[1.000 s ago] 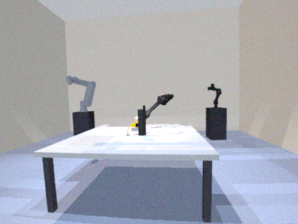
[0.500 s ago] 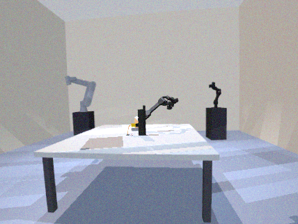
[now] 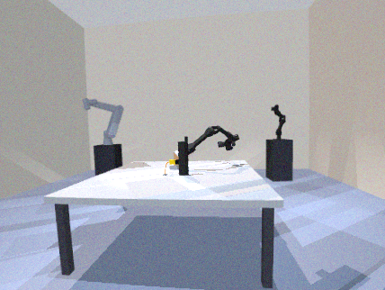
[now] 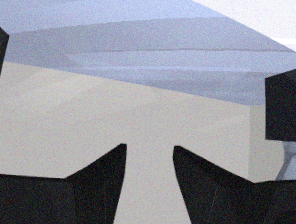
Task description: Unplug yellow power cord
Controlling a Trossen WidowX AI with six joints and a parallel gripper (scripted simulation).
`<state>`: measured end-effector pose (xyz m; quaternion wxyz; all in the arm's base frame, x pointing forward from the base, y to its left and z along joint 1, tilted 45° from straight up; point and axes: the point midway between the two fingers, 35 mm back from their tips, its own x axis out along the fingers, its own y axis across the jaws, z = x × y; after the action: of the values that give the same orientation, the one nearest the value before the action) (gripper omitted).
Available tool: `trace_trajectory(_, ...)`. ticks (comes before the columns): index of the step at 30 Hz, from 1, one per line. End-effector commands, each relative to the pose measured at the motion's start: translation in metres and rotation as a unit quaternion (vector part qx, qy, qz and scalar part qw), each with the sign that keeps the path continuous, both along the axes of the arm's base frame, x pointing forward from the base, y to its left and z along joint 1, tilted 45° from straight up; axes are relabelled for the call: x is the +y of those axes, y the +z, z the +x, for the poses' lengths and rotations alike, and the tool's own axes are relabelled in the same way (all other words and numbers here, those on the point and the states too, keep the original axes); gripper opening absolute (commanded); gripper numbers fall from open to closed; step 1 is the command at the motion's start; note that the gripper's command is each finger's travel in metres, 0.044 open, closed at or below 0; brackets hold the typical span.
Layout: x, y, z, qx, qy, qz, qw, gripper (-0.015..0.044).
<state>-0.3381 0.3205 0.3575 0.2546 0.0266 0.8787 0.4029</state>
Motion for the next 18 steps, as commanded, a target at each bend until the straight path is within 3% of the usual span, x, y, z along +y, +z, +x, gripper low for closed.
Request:
trace_trajectory(1, 0.028, 0.000, 0.033, -0.009, -0.040, 0.032, 0.999, 0.0160)
trace_trajectory(18, 0.116, 0.003, 0.223, -0.090, -0.234, 0.164, 0.954, 0.0160)
